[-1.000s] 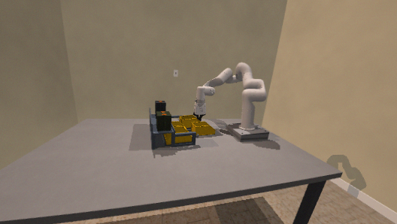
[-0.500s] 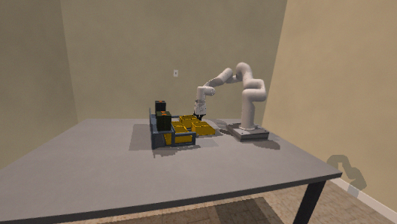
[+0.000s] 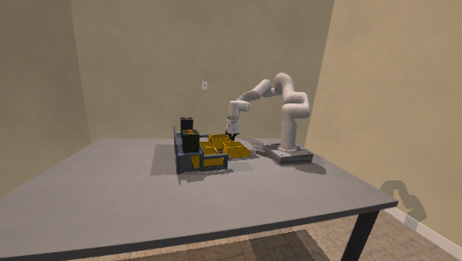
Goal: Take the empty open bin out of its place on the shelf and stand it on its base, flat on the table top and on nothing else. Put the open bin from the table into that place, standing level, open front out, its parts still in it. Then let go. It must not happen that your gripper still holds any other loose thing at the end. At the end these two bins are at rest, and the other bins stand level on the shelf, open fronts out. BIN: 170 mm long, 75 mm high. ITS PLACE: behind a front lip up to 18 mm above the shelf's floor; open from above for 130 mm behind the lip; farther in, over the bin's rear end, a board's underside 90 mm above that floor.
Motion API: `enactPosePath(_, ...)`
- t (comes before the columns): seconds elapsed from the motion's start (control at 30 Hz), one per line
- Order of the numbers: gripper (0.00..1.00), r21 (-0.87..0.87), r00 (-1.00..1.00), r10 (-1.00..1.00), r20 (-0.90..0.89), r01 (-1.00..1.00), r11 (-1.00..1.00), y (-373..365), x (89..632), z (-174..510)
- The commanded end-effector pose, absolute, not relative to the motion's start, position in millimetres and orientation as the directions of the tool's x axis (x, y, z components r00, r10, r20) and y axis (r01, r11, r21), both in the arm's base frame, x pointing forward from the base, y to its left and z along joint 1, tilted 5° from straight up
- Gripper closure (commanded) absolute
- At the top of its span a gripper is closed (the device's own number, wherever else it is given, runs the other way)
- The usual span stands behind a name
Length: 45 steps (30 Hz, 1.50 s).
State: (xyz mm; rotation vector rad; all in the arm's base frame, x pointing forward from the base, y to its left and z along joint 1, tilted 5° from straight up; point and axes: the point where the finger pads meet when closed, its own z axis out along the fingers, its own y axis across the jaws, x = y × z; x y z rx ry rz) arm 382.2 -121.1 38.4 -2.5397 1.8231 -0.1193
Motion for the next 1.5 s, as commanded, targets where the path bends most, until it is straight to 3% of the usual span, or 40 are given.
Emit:
enactPosePath(0.0, 1.00, -0.057, 0.318, -0.946, 0.056, -0.945, -0.321, -122, 382, 39)
enactPosePath(1.47, 1.00, -0.057, 0.318, -0.946, 0.056, -0.945, -0.321, -132, 350, 37)
